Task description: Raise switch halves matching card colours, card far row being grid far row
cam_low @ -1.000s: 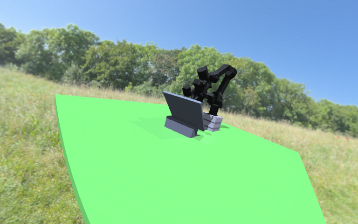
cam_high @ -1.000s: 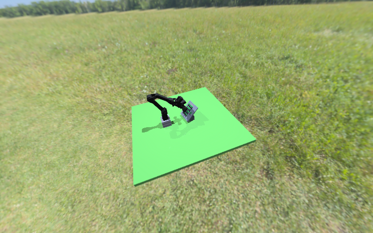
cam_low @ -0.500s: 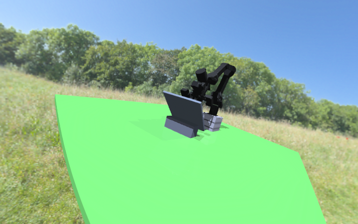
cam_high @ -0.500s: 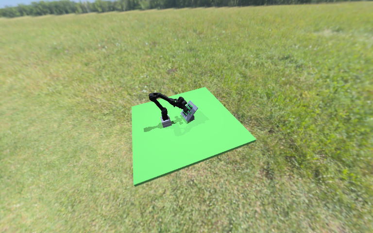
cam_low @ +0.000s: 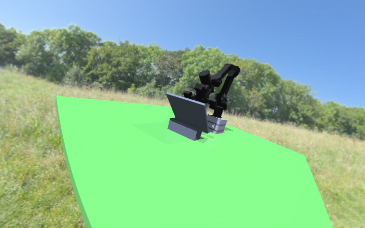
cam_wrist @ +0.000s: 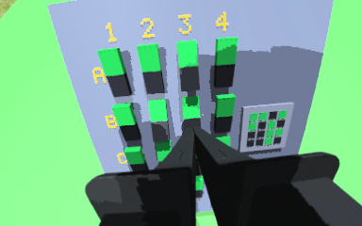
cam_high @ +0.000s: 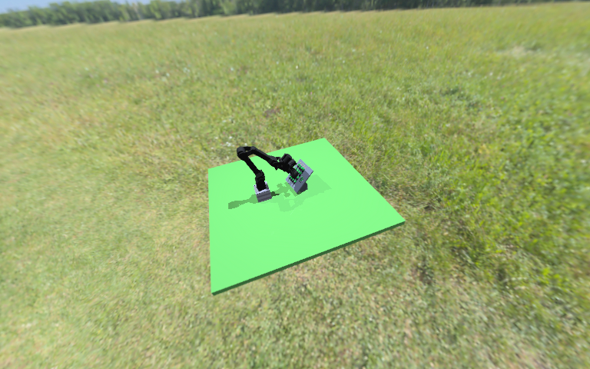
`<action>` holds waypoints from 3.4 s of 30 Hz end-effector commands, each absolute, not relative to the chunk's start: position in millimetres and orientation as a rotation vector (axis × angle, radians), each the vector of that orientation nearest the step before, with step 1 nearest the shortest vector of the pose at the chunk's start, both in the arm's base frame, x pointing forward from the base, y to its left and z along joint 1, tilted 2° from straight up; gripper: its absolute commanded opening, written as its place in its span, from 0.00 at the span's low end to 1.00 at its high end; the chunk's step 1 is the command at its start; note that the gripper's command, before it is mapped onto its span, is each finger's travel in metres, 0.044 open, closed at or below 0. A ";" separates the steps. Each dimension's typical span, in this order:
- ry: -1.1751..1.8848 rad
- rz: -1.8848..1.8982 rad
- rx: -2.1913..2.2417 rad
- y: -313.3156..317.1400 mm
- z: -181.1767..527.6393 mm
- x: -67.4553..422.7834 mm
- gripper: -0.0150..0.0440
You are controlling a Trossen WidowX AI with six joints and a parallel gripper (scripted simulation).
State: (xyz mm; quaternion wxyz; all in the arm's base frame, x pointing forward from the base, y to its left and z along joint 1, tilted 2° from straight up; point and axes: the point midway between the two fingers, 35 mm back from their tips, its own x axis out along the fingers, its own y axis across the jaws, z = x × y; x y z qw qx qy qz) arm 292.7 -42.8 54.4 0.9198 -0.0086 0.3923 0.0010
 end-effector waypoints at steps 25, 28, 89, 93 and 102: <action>0.808 -0.003 -0.015 -43.3 52.2 294.1 0.25; 0.808 -0.003 -0.015 -43.3 51.9 294.3 0.25; 0.860 -0.004 -0.018 -69.8 85.9 291.9 0.25; 0.860 -0.004 -0.018 -69.8 85.9 291.9 0.25; 0.859 -0.004 -0.018 -69.8 77.3 299.5 0.25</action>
